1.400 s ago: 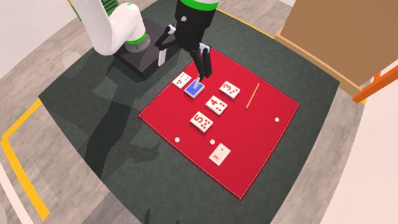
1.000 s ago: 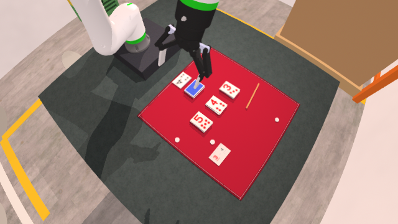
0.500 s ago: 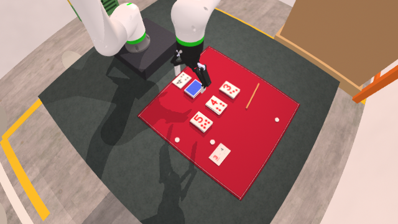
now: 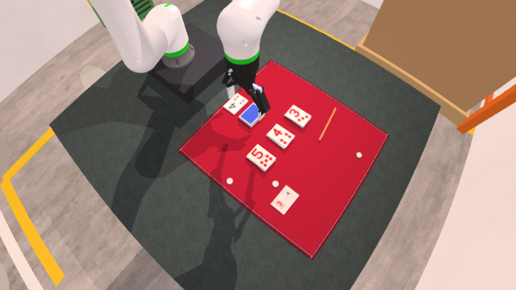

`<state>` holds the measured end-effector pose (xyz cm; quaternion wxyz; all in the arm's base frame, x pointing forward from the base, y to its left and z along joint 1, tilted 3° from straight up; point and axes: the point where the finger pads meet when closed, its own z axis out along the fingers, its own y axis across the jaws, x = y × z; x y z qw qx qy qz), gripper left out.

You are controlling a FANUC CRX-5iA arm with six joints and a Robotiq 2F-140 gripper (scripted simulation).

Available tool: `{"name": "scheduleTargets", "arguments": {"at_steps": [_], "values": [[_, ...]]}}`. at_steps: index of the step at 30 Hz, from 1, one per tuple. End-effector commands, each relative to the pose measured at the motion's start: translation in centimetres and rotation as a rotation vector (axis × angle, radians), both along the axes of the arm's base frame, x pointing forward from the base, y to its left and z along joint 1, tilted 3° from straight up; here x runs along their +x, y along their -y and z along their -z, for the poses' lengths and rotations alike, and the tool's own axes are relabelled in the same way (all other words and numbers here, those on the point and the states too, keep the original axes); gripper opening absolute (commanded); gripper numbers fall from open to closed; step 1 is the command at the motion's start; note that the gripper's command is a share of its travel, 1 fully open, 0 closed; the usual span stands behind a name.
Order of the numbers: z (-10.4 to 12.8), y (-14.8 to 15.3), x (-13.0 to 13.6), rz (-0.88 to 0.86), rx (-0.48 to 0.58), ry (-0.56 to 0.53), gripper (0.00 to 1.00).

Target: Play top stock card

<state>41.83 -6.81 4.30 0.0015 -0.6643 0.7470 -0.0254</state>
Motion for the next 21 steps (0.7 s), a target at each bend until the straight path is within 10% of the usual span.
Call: {"name": "scheduleTargets", "arguments": {"at_steps": [1,21], "values": [[0.0,0.0,0.0,0.0,0.0,0.001,0.5],[2.1,0.1,0.1,0.0,0.0,0.001,0.5]]}}
